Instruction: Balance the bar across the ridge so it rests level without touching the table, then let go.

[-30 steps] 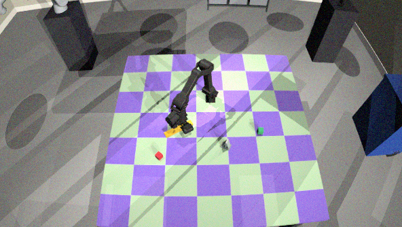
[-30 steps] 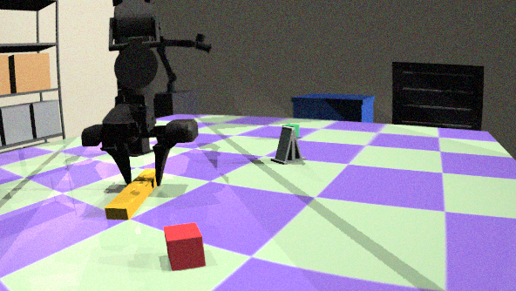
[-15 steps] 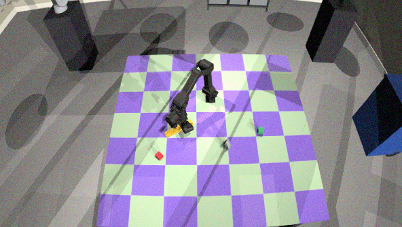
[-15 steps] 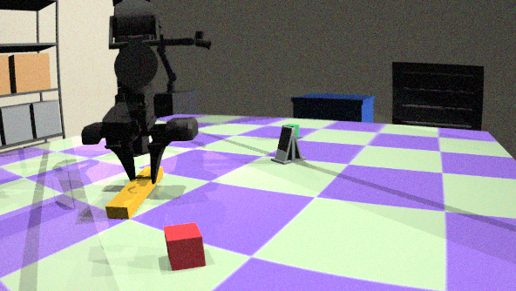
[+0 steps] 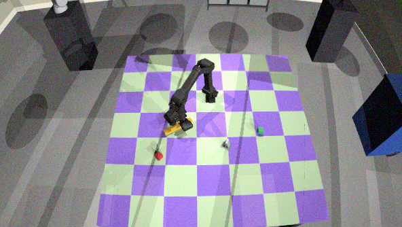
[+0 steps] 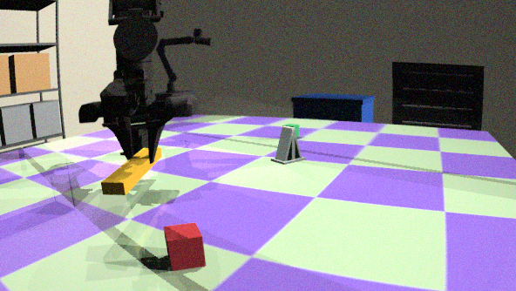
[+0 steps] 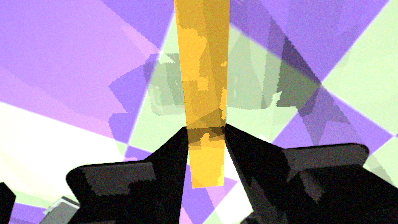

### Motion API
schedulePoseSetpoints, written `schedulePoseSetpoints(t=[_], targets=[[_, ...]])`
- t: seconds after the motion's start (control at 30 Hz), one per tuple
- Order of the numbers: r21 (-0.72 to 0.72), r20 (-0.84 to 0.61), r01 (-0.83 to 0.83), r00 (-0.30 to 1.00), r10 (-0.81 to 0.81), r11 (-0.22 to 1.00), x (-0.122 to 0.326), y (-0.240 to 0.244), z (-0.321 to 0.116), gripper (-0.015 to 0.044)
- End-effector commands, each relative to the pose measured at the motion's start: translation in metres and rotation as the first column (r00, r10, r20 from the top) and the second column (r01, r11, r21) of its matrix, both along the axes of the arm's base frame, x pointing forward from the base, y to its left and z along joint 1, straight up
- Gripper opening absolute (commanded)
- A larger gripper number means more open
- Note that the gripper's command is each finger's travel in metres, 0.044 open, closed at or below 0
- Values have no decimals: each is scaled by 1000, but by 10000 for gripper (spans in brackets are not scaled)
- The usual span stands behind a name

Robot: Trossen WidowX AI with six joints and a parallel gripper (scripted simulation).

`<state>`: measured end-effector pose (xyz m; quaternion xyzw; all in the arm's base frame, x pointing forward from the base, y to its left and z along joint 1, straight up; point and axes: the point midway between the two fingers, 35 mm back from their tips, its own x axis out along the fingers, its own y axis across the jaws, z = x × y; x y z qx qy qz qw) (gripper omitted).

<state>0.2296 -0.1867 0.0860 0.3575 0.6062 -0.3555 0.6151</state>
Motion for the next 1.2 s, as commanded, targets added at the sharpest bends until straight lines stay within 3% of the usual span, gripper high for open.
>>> schedulePoseSetpoints(t=[0.0,0.8,1.17], targets=[[-10,8,1,1000,-1,1000,2,-2,13,0],[-11,7,3,1000,-3,1000,-4,3,74,0],[-8,9,82,997,-82,997,14,18,78,0]])
